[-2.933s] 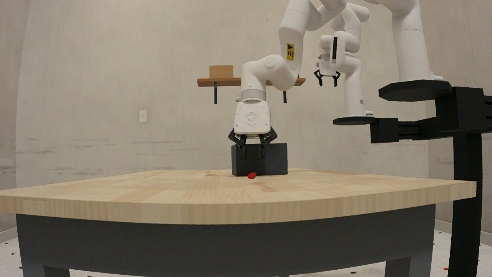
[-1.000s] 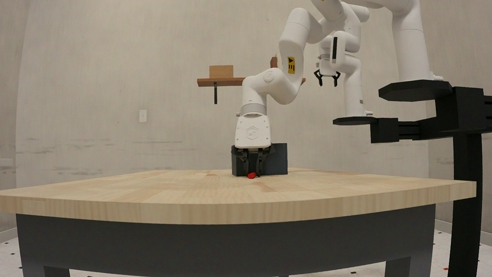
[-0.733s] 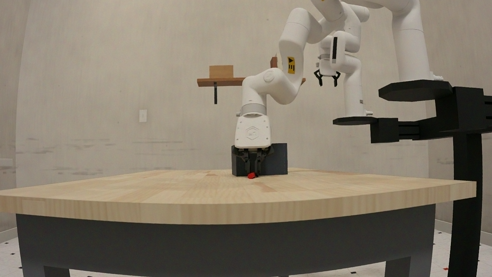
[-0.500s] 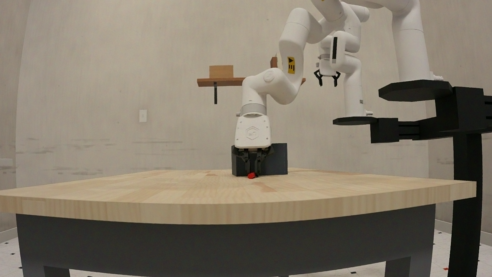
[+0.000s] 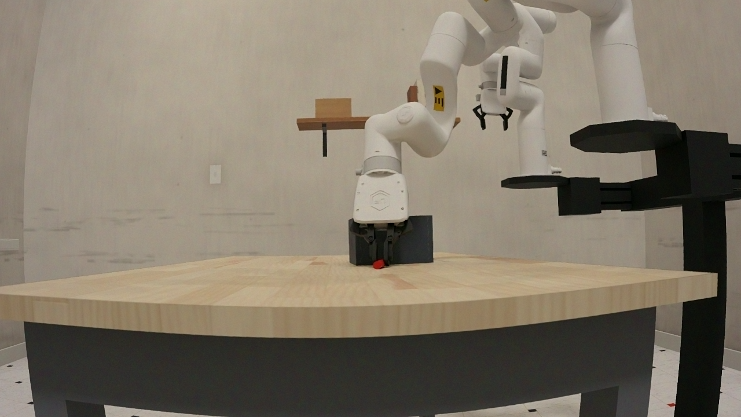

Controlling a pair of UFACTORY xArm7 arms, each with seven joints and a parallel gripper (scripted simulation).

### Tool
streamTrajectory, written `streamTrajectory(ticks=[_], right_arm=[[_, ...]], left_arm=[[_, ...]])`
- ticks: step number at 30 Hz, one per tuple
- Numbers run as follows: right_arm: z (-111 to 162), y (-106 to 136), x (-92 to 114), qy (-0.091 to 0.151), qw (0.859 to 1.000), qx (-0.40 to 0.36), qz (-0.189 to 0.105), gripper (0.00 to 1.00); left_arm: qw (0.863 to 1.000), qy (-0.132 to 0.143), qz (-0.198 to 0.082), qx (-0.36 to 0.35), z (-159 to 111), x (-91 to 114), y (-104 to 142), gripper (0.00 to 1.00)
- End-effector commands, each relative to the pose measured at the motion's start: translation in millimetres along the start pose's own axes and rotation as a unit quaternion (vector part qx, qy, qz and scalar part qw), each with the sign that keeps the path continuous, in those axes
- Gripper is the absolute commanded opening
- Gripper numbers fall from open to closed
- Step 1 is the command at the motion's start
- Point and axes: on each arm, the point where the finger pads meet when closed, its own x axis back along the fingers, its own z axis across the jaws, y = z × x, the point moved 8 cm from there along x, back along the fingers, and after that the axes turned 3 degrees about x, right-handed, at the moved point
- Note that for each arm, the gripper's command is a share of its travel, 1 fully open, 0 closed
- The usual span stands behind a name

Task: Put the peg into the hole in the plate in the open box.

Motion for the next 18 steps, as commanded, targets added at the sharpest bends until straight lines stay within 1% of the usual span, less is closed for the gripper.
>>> streamTrajectory(ticks=[1,5,8,13,15,18], right_arm=[[0,-1,2,0.0,1.0,0.0,0.002,1.0],[0,-1,2,0.0,1.0,0.0,0.002,1.0],[0,-1,2,0.0,1.0,0.0,0.002,1.0],[0,-1,2,0.0,1.0,0.0,0.002,1.0],[0,-1,2,0.0,1.0,0.0,0.002,1.0],[0,-1,2,0.0,1.0,0.0,0.002,1.0]], left_arm=[[1.0,-0.002,0.001,0.001,-2,2,0,0.0],[1.0,-0.002,0.001,0.001,-2,3,1,0.0],[1.0,-0.002,0.001,0.001,-2,8,2,0.0],[1.0,-0.002,0.001,0.001,-2,27,9,0.0],[1.0,-0.002,0.001,0.001,-2,27,9,0.0],[1.0,-0.002,0.001,0.001,-2,41,15,0.0]])
